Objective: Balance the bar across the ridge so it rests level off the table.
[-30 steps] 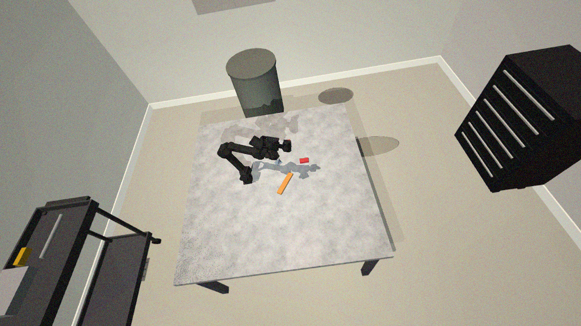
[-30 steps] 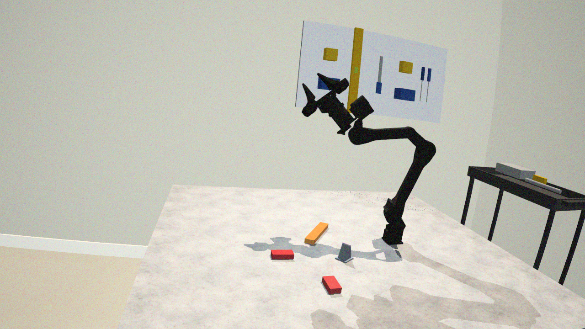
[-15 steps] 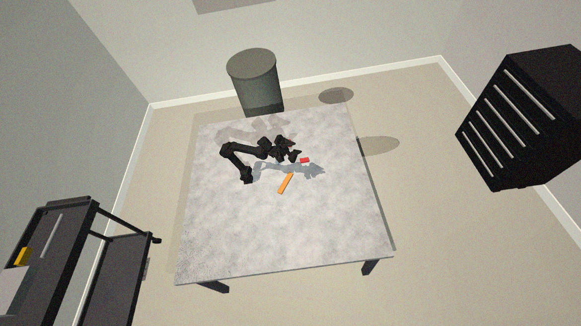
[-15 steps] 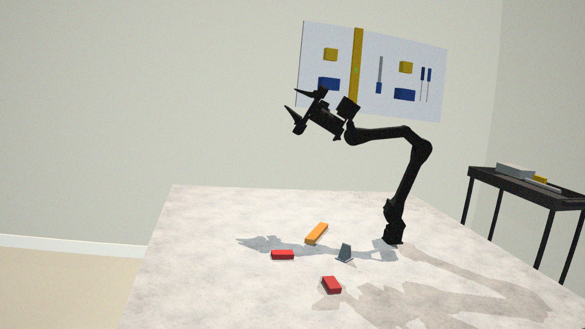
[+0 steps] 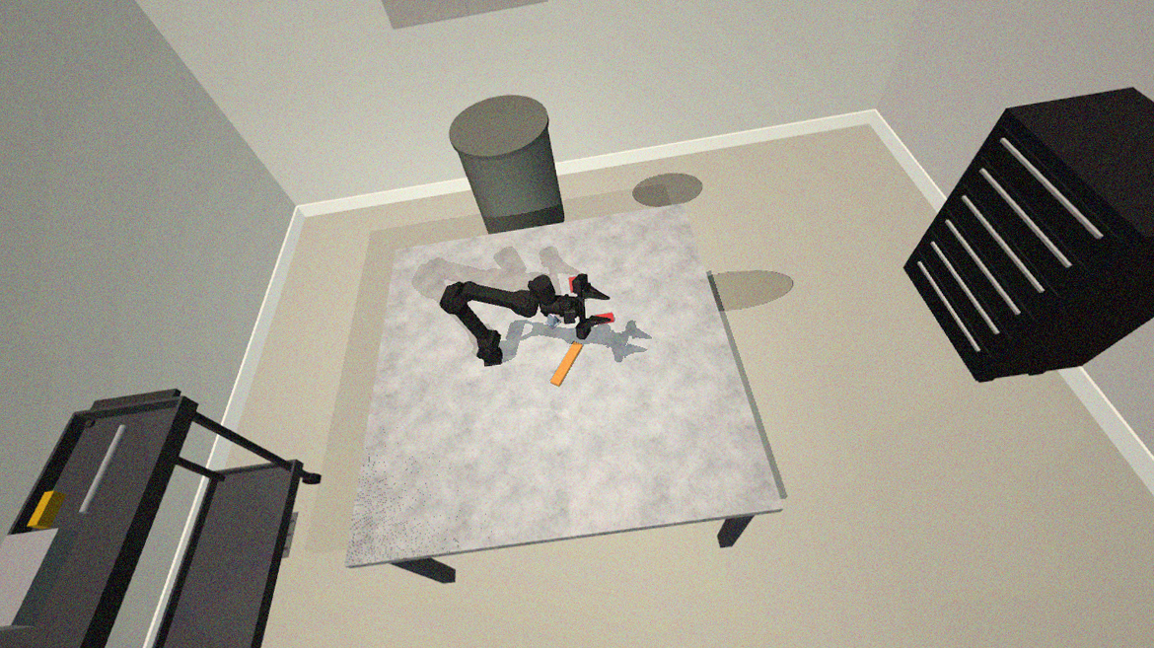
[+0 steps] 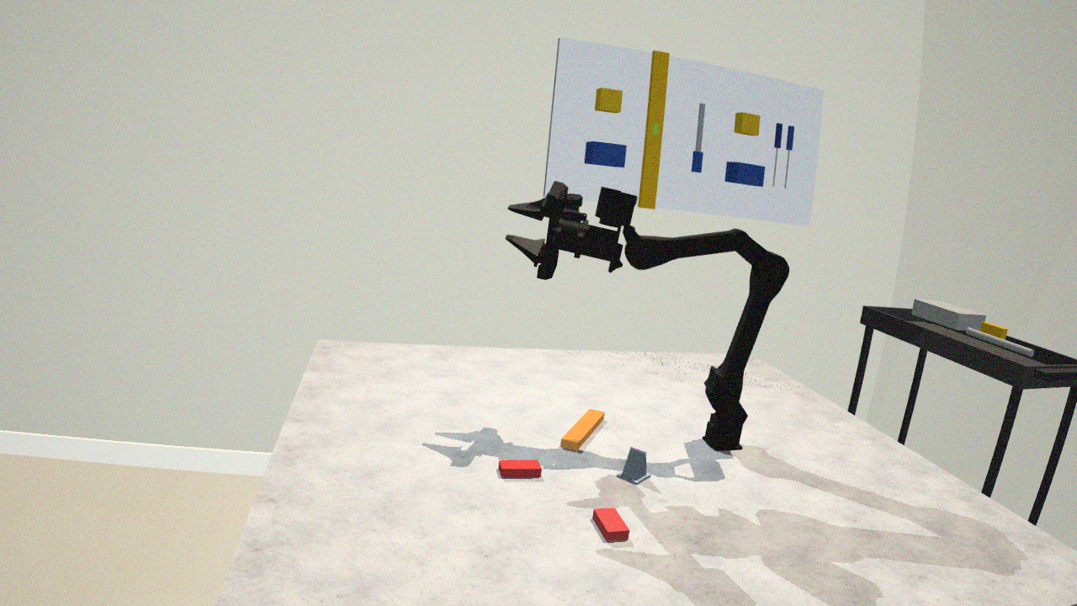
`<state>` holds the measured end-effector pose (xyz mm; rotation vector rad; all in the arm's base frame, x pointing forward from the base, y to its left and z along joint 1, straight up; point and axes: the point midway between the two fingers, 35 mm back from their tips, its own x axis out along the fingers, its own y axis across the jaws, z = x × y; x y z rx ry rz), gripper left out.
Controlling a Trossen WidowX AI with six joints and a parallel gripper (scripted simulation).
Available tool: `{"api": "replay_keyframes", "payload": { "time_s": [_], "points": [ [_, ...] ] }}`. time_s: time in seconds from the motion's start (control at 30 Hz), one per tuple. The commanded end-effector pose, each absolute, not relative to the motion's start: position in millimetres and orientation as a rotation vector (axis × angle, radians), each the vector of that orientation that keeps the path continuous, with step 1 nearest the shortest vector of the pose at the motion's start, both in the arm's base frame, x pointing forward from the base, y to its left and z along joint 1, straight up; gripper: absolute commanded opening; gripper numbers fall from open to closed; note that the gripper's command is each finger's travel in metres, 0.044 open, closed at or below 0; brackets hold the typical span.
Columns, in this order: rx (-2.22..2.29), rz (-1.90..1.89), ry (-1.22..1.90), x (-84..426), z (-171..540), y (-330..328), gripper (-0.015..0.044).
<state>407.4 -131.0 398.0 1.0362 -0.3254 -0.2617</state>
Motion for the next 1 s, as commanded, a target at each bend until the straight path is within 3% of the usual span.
{"api": "replay_keyframes", "payload": {
  "time_s": [0.0,0.97],
  "points": [
    [0.920,-0.312,-0.208,416,376,-129,0.0315],
    [0.122,-0.297,0.596,413,233,-106,0.0315]
  ]
}}
